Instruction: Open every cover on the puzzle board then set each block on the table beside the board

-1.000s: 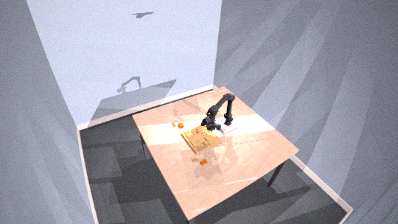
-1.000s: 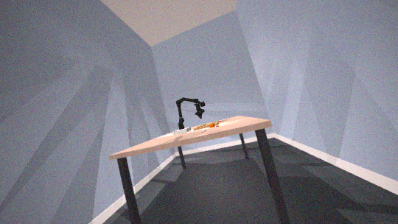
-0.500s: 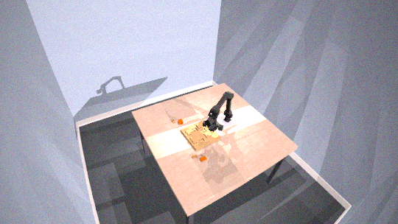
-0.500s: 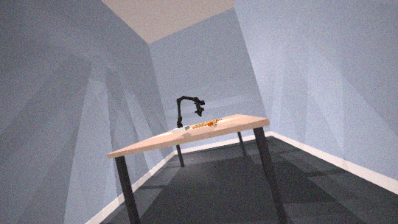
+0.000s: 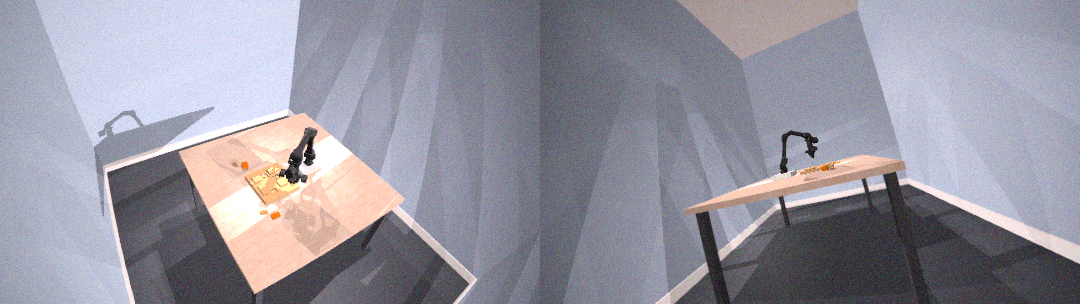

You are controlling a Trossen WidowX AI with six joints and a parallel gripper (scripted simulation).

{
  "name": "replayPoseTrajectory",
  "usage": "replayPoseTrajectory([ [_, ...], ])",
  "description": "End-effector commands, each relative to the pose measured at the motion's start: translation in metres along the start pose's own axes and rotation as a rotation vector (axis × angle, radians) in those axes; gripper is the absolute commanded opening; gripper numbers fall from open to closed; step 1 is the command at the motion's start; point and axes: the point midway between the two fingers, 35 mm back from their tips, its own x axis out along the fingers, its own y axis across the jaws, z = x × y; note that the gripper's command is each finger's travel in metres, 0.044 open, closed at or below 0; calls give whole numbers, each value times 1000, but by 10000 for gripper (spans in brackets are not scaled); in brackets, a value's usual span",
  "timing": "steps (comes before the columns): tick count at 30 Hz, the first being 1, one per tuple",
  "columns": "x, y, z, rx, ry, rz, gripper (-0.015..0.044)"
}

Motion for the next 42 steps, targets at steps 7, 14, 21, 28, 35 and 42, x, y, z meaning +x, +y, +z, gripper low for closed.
replayPoseTrajectory([
  [7, 2, 33, 20, 3, -1, -1, 80],
  [14, 4, 53, 30, 3, -2, 1, 80],
  [21, 13, 53, 31, 3, -2, 1, 80],
  [28, 25, 53, 33, 3, -2, 1, 80],
  [35, 36, 53, 34, 3, -2, 1, 80],
  [42, 48, 53, 34, 3, -2, 1, 80],
])
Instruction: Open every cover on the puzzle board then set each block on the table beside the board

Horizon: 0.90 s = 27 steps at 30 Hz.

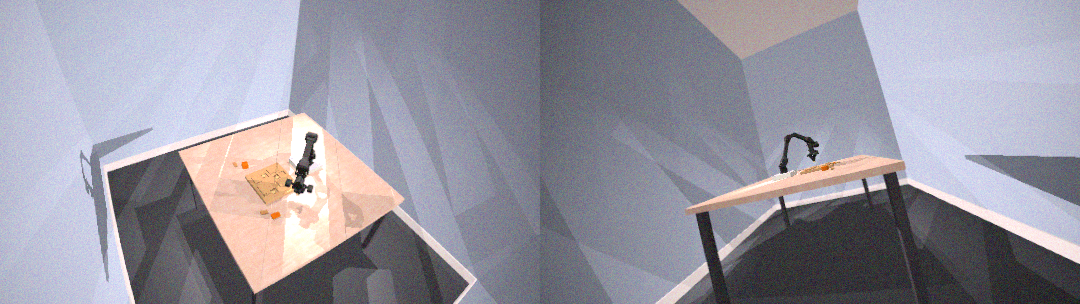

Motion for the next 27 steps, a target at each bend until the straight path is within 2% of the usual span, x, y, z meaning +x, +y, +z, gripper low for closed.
replayPoseTrajectory([
  [1, 8, -1, 0, 4, 4, -5, 80],
  [27, 51, -1, -3, 4, 4, -5, 80],
])
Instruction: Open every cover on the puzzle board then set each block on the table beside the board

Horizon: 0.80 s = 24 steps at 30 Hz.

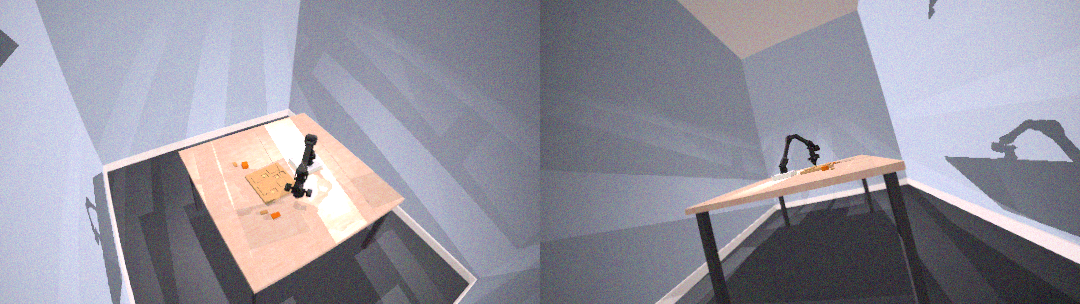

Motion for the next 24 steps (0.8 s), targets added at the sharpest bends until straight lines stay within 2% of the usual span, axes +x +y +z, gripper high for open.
replayPoseTrajectory([
  [1, 8, -1, -2, 3, 4, -5, 80],
  [15, 26, -1, -4, 3, 4, -5, 80],
  [24, 23, 0, -4, 1, 3, 0, 316],
])
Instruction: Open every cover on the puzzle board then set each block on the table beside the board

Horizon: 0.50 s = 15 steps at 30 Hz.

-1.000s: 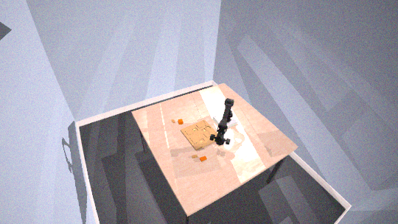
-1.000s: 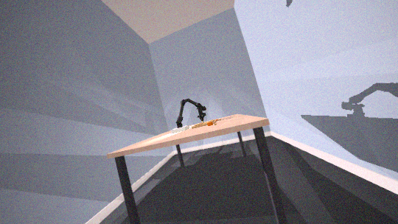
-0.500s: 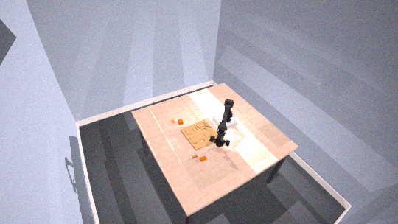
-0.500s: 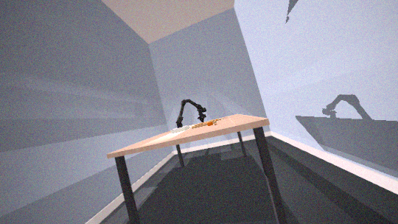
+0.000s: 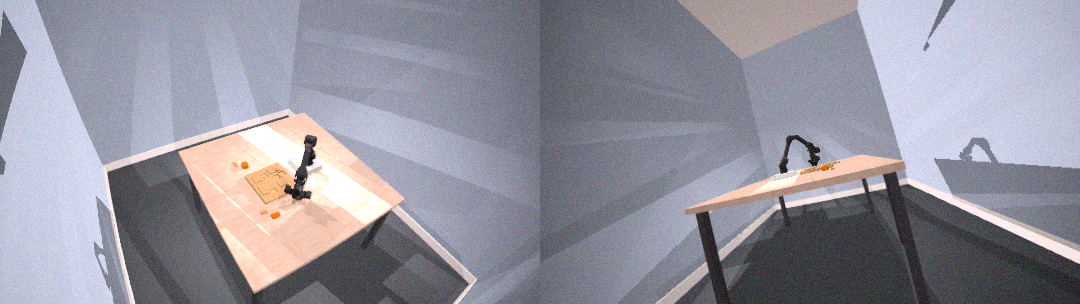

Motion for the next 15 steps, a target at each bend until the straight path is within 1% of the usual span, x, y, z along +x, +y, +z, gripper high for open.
replayPoseTrajectory([
  [1, -1, 0, 0, 0, 0, 0, 342],
  [5, -3, 0, 0, 0, 0, -1, 440],
  [15, -33, 0, 2, 1, 0, -2, 440],
])
